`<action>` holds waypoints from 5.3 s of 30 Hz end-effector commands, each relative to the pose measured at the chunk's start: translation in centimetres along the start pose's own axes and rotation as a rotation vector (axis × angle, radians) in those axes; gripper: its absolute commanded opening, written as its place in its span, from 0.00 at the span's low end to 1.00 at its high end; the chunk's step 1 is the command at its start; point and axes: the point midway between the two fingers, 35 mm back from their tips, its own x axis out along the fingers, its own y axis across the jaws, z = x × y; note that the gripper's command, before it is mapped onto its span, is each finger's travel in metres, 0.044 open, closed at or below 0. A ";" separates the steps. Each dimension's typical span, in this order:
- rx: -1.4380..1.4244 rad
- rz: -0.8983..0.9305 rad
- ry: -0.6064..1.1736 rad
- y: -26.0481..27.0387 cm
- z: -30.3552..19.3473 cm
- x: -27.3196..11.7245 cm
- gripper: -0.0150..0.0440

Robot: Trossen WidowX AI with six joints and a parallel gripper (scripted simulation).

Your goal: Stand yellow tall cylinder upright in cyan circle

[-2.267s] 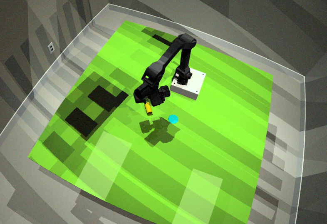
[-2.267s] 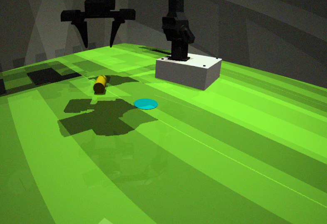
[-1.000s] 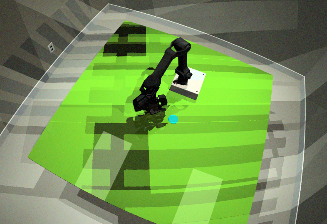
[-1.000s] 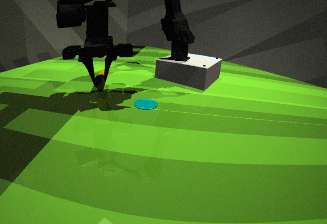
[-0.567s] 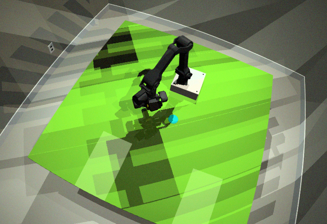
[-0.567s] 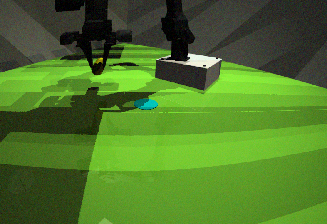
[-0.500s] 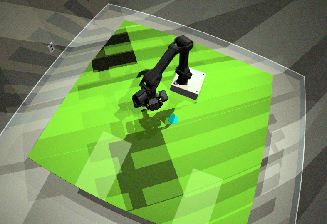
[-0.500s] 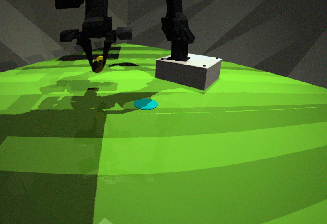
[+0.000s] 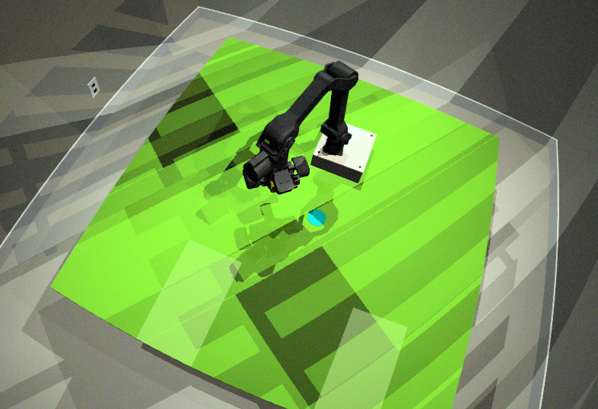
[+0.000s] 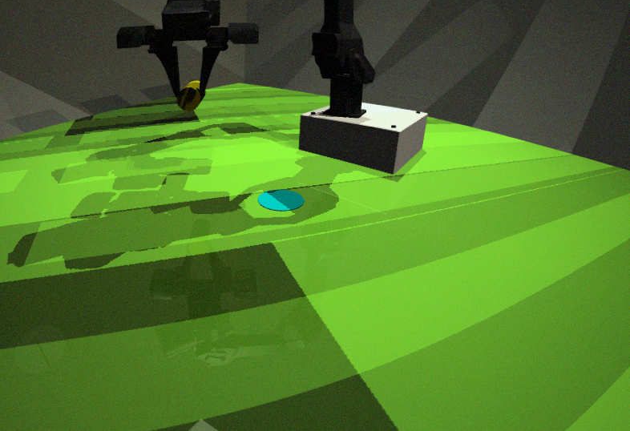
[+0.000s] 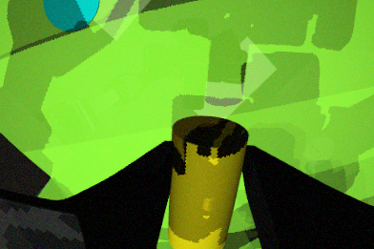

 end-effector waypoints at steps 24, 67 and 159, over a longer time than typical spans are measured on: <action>-0.042 0.001 -0.006 5.5 4.9 -1.5 0.43; -0.051 0.054 -0.095 12.4 8.3 -1.4 0.43; 0.111 0.204 -0.763 10.0 9.0 1.8 0.43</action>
